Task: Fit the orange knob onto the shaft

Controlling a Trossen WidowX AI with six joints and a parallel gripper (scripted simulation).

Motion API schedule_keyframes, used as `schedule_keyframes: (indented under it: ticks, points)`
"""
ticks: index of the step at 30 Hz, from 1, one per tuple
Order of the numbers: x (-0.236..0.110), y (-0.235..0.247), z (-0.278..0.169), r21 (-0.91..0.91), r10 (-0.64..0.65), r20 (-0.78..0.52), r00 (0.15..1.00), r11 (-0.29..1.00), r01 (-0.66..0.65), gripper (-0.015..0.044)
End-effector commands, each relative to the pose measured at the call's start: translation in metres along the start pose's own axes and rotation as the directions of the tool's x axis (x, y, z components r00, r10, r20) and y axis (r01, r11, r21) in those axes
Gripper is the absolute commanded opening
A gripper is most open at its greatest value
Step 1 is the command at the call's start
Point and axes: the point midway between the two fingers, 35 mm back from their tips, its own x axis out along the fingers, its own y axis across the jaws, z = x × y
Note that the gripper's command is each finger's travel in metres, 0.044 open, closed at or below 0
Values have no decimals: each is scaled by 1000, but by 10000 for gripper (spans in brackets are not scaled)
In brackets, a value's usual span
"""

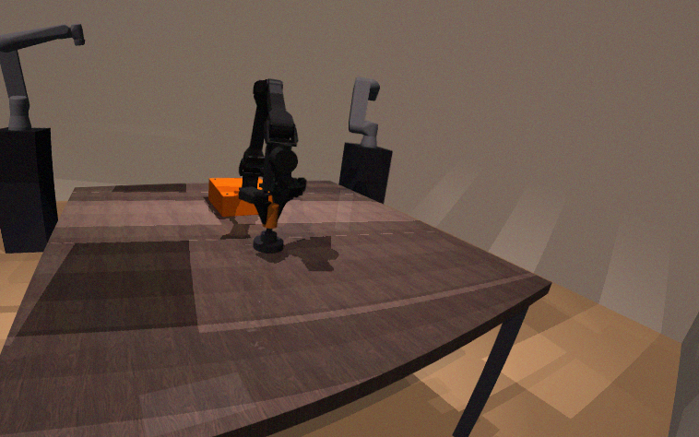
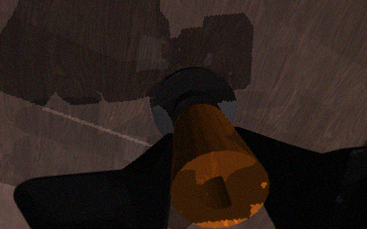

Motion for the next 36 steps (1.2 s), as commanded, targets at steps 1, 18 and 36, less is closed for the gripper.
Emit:
schedule_keyframes:
  ticks: [1, 18, 36]
  points:
    - [1, 0, -1, -116, 0, -1, 1000, 993, 0, 0]
    - [4, 0, -1, -116, 0, -1, 1000, 993, 0, 0]
    - [-1, 0, 0, -116, 0, -1, 1000, 993, 0, 0]
